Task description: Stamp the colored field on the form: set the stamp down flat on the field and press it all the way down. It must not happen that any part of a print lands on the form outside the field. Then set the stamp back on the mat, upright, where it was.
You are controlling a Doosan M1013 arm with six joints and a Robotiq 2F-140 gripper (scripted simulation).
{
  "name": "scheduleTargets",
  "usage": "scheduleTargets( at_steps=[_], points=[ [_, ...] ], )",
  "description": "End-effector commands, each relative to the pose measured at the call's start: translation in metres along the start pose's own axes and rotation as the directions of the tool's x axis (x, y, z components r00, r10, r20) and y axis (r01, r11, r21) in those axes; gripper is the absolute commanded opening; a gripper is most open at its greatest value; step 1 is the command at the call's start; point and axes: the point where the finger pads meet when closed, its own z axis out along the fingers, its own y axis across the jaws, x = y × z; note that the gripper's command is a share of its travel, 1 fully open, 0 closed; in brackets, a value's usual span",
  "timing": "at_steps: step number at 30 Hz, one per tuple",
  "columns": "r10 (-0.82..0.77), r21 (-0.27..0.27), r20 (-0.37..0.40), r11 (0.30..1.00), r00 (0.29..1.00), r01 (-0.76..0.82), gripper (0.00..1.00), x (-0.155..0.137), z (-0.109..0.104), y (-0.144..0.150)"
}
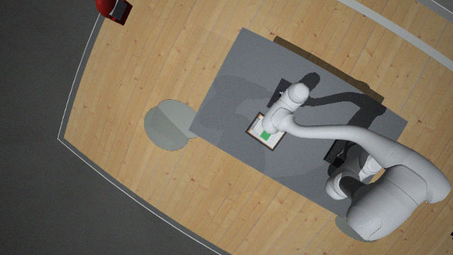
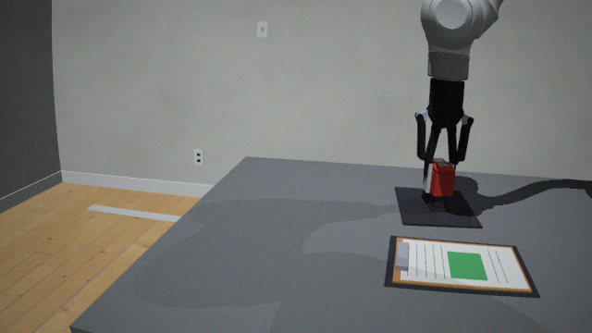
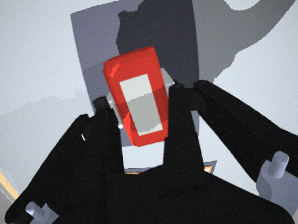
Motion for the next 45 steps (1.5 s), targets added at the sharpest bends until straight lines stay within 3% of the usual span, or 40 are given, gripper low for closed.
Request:
scheduleTargets(
  at_steps=[1, 15, 24, 28, 31, 37, 43, 45],
  points=[
    [0.0, 0.0, 0.0, 1.0, 1.0, 0.0, 0.17, 0.0, 0.0, 0.0],
    [0.0, 0.0, 0.0, 1.0, 1.0, 0.0, 0.17, 0.0, -0.039, 0.0],
    [0.001, 0.0, 0.0, 1.0, 1.0, -0.001, 0.17, -0.001, -0.04, 0.0],
    [0.014, 0.0, 0.0, 1.0, 1.0, -0.014, 0.17, -0.016, -0.04, -0.005],
    [0.077, 0.0, 0.0, 0.997, 0.997, -0.077, 0.17, -0.087, -0.04, -0.022],
    [0.227, 0.0, 0.0, 0.974, 0.974, -0.227, 0.17, -0.172, -0.04, -0.023],
    [0.24, 0.0, 0.0, 0.971, 0.971, -0.24, 0.17, -0.265, -0.04, -0.025],
    [0.24, 0.0, 0.0, 0.971, 0.971, -0.24, 0.17, -0.265, -0.04, -0.025]
  ],
)
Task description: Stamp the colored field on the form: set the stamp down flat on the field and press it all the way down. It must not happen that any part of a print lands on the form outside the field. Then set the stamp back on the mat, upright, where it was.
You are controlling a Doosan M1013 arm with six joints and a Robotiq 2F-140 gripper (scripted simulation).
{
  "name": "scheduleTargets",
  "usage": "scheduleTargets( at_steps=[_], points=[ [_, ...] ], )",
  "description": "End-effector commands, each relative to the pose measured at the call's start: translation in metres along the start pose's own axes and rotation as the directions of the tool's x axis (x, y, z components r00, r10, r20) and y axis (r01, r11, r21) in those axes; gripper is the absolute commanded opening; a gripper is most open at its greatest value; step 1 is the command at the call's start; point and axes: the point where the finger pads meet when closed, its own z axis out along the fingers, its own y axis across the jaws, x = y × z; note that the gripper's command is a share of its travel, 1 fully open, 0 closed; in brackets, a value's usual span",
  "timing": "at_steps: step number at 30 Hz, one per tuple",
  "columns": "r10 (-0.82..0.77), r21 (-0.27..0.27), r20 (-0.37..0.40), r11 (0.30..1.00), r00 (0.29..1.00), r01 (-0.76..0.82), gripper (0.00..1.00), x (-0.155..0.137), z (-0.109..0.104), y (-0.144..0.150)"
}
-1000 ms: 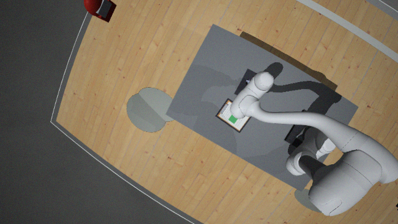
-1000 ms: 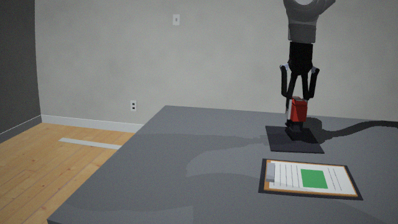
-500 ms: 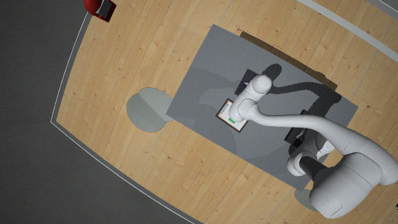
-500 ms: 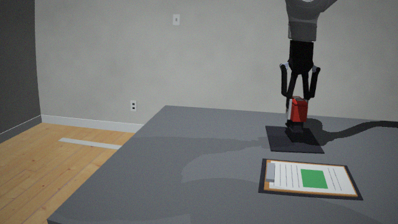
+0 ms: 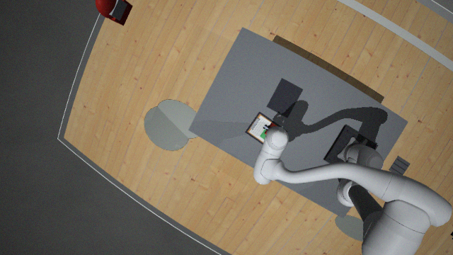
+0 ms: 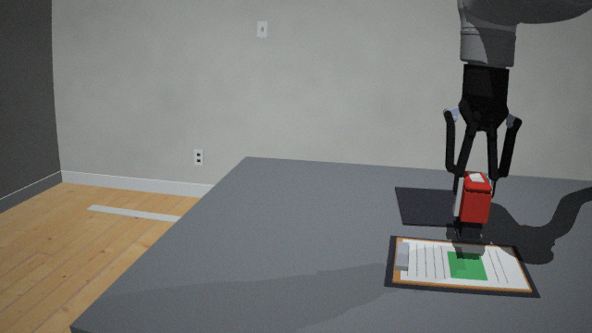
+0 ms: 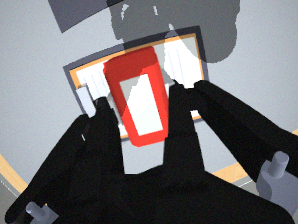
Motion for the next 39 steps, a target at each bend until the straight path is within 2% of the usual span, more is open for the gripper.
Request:
scheduleTargets(
  at_steps=[1, 12, 39],
  points=[
    [0.007, 0.001, -0.012, 1.0, 1.0, -0.007, 0.17, -0.044, 0.0, 0.004],
    [0.008, 0.001, -0.012, 1.0, 1.0, -0.008, 0.17, -0.058, 0.0, 0.002],
    [0.008, 0.001, -0.012, 1.0, 1.0, -0.008, 0.17, -0.044, 0.0, 0.002]
  ],
)
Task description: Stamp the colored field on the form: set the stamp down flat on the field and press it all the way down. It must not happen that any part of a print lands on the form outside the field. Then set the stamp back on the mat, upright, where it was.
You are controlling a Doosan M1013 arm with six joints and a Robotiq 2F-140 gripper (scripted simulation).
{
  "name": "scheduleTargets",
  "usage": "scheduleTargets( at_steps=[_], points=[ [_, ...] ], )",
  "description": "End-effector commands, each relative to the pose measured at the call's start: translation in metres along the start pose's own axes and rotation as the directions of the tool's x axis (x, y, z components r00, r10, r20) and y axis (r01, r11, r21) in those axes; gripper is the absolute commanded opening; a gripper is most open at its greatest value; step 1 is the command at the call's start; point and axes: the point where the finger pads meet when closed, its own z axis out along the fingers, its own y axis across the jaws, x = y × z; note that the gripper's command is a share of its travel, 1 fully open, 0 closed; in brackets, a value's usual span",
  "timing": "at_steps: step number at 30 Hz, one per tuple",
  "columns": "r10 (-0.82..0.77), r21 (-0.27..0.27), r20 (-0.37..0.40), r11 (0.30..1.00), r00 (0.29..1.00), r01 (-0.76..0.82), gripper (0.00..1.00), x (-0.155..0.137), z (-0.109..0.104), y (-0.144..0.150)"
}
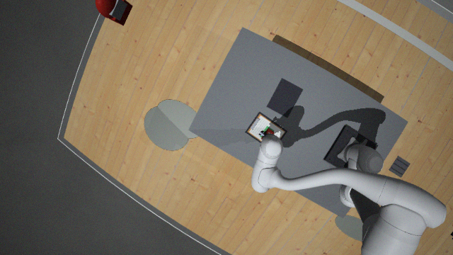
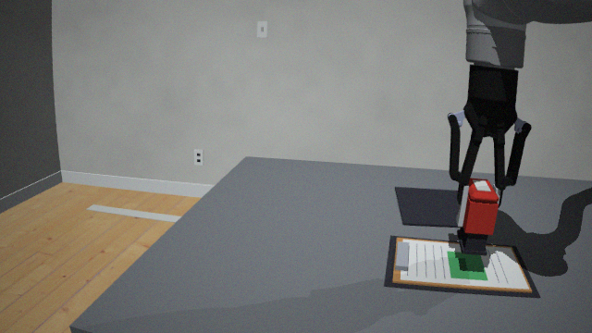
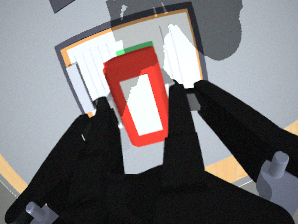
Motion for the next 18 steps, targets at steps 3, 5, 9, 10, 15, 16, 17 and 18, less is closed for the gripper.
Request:
scheduleTargets(
  at_steps=[3, 5, 9, 10, 15, 16, 17, 18],
  points=[
    [0.0, 0.0, 0.0, 1.0, 1.0, 0.0, 0.17, 0.0, 0.001, 0.0],
    [0.0, 0.0, 0.0, 1.0, 1.0, 0.0, 0.17, 0.0, 0.003, 0.0],
    [0.0, 0.0, 0.0, 1.0, 1.0, 0.0, 0.17, 0.0, 0.01, 0.0],
    [0.0, 0.0, 0.0, 1.0, 1.0, 0.0, 0.17, 0.0, 0.012, 0.0],
    [0.0, 0.0, 0.0, 1.0, 1.0, 0.0, 0.17, 0.0, 0.019, 0.0],
    [0.0, 0.0, 0.0, 1.0, 1.0, 0.0, 0.17, 0.0, 0.022, 0.0],
    [0.0, 0.0, 0.0, 1.0, 1.0, 0.0, 0.17, 0.0, 0.024, 0.0],
    [0.0, 0.0, 0.0, 1.0, 1.0, 0.0, 0.17, 0.0, 0.026, 0.0]
  ],
)
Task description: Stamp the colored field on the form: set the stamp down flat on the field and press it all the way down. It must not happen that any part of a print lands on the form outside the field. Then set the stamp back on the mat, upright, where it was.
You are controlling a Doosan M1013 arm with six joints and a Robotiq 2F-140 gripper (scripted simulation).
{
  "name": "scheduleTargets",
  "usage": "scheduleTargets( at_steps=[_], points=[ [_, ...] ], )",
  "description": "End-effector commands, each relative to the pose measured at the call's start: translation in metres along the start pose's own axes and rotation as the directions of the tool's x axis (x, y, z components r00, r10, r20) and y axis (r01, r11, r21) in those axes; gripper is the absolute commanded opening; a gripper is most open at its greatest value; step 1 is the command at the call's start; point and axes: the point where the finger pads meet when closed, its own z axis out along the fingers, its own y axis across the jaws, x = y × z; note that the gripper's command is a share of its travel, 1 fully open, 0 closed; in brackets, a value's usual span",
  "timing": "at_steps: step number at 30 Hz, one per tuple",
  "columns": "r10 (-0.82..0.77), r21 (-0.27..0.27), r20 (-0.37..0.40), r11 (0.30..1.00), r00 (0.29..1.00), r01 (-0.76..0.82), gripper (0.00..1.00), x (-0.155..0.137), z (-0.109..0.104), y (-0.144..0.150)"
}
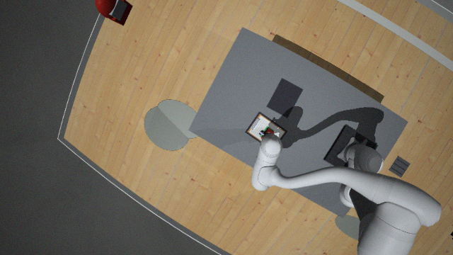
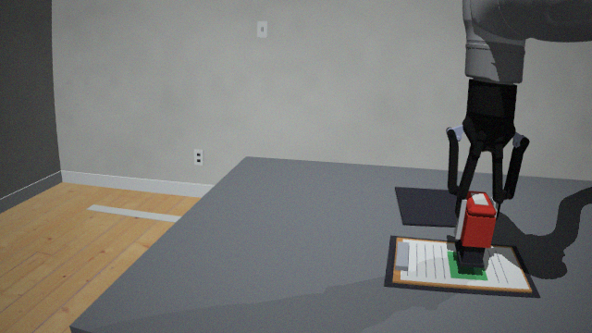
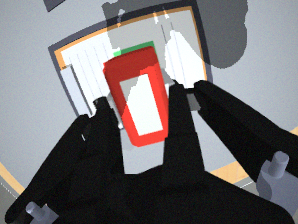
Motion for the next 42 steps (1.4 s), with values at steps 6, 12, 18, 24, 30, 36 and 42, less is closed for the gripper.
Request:
scheduleTargets(
  at_steps=[6, 12, 18, 24, 30, 36, 42],
  points=[
    [0.0, 0.0, 0.0, 1.0, 1.0, 0.0, 0.17, 0.0, 0.015, 0.0],
    [0.0, 0.0, 0.0, 1.0, 1.0, 0.0, 0.17, 0.0, 0.018, 0.0],
    [0.0, 0.0, 0.0, 1.0, 1.0, 0.0, 0.17, 0.0, 0.018, 0.0],
    [0.0, 0.0, 0.0, 1.0, 1.0, 0.0, 0.17, 0.0, 0.019, 0.0],
    [0.0, 0.0, 0.0, 1.0, 1.0, 0.0, 0.17, 0.0, 0.028, 0.0],
    [0.0, 0.0, 0.0, 1.0, 1.0, 0.0, 0.17, 0.0, 0.041, 0.0],
    [0.0, 0.0, 0.0, 1.0, 1.0, 0.0, 0.17, 0.0, 0.041, 0.0]
  ],
)
